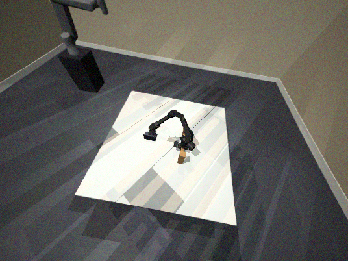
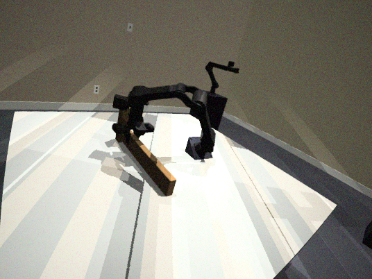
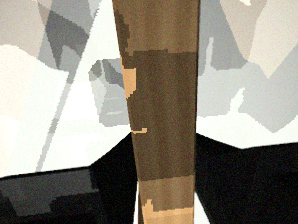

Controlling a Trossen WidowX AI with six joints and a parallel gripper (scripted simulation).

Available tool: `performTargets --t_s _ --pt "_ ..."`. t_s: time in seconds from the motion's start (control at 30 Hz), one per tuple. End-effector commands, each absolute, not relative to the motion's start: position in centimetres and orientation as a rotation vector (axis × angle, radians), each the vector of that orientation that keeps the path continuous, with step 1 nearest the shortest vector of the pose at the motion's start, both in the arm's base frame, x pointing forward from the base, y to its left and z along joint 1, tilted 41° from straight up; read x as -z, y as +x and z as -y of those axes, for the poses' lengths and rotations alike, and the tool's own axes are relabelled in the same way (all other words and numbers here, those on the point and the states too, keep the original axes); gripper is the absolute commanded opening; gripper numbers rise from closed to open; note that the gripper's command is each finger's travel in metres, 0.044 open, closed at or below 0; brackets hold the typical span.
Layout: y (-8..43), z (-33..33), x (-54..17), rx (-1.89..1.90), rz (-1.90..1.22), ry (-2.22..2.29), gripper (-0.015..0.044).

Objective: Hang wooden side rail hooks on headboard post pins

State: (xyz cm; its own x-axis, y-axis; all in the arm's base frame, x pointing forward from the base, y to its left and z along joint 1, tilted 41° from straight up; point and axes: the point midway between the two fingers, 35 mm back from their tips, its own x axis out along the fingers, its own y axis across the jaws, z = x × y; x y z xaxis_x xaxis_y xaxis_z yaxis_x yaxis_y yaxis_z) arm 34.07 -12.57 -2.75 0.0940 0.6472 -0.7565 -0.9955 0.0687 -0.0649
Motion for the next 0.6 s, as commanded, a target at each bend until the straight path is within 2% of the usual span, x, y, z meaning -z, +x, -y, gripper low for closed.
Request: performTargets --t_s 0.0,0.4,0.57 --pt "34.1 12.8 2.9 -1.367 -0.647 -0.693 0.0" --pt "34.1 12.6 2.8 -1.373 -0.641 -0.689 0.0315" --pt "33.8 14.5 0.5 -1.368 -0.647 -0.693 0.044"
